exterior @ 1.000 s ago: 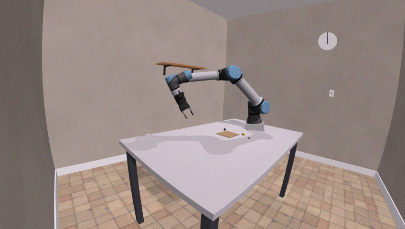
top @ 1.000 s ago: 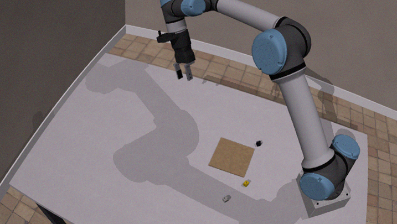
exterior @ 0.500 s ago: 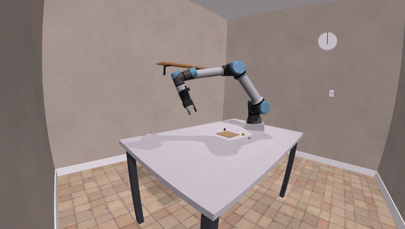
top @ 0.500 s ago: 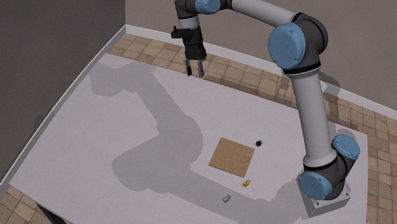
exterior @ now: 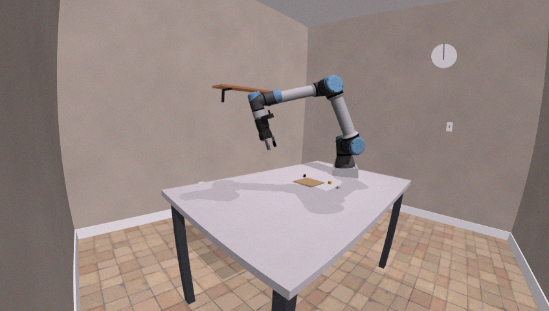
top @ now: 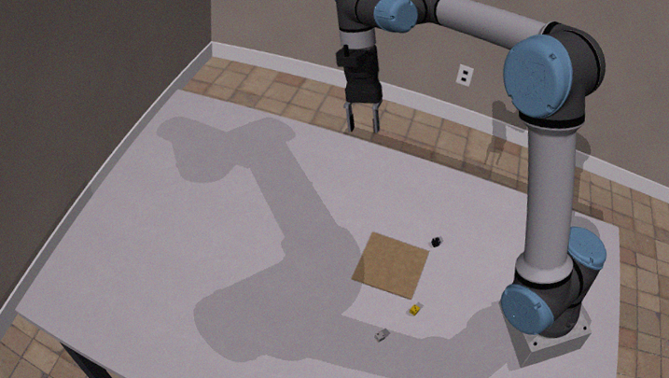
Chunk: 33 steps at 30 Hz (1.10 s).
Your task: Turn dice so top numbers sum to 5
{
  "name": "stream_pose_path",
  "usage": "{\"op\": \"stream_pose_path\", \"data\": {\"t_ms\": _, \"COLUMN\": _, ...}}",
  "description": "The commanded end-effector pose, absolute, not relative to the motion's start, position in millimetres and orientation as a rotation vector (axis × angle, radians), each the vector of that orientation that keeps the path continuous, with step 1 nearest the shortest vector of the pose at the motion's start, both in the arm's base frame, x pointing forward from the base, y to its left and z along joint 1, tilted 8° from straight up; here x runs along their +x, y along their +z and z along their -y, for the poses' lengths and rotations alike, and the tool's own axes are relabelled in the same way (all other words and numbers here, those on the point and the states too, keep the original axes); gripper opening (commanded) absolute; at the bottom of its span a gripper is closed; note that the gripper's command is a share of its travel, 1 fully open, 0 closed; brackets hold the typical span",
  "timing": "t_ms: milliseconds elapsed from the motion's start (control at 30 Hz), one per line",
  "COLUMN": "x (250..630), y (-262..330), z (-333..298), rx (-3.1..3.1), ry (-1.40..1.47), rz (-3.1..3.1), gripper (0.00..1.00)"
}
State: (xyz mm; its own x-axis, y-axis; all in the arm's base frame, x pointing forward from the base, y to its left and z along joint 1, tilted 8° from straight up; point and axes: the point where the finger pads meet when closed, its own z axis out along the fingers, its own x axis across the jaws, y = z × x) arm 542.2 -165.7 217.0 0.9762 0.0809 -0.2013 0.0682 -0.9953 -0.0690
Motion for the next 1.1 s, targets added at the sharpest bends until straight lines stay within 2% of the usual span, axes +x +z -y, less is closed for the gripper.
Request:
{"op": "stream_pose_path", "data": {"t_ms": 0, "x": 521, "y": 220, "z": 164, "rx": -3.069, "ry": 0.245, "rz": 0.226, "gripper": 1.00}}
{"op": "stream_pose_path", "data": {"t_ms": 433, "x": 425, "y": 206, "z": 144, "rx": -3.064, "ry": 0.087, "rz": 0.706, "gripper": 1.00}}
{"op": "stream_pose_path", "data": {"t_ms": 500, "x": 425, "y": 206, "z": 144, "rx": -3.064, "ry": 0.087, "rz": 0.706, "gripper": 1.00}}
{"op": "stream_pose_path", "data": {"t_ms": 933, "x": 350, "y": 172, "z": 121, "rx": -3.026, "ry": -0.003, "rz": 1.102, "gripper": 1.00}}
{"op": "stream_pose_path", "data": {"t_ms": 1067, "x": 342, "y": 166, "z": 118, "rx": -3.019, "ry": -0.010, "rz": 1.149, "gripper": 1.00}}
